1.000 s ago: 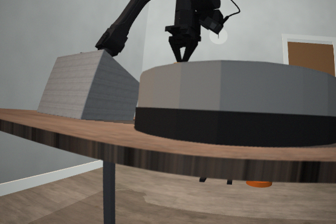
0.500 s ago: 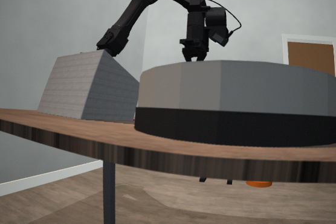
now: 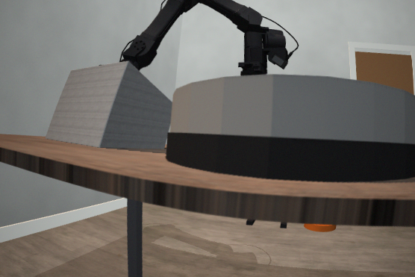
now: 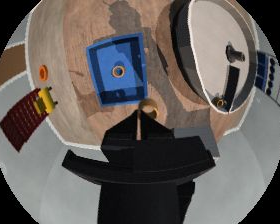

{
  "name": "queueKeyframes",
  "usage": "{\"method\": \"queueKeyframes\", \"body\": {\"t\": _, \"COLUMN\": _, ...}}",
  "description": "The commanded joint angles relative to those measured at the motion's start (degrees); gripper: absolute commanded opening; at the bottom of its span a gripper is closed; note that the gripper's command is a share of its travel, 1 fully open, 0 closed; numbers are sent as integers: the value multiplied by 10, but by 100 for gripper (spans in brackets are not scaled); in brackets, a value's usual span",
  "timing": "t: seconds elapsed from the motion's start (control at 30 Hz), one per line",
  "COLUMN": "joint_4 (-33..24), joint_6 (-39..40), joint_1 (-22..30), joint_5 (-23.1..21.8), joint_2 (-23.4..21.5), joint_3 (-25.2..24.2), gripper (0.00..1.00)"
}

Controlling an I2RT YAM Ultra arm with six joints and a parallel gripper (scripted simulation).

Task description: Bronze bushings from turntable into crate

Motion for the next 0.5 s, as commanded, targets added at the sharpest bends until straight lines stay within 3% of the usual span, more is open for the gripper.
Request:
{"method": "queueKeyframes", "body": {"t": 0.0, "joint_4": -21, "joint_6": 69, "joint_1": 32, "joint_5": 16, "joint_2": 22, "joint_3": 44, "gripper": 0}}
{"method": "queueKeyframes", "body": {"t": 0.27, "joint_4": -48, "joint_6": 125, "joint_1": 85, "joint_5": 27, "joint_2": 57, "joint_3": 118, "gripper": 0}}
{"method": "queueKeyframes", "body": {"t": 0.47, "joint_4": -58, "joint_6": 136, "joint_1": 84, "joint_5": 29, "joint_2": 67, "joint_3": 137, "gripper": 0}}
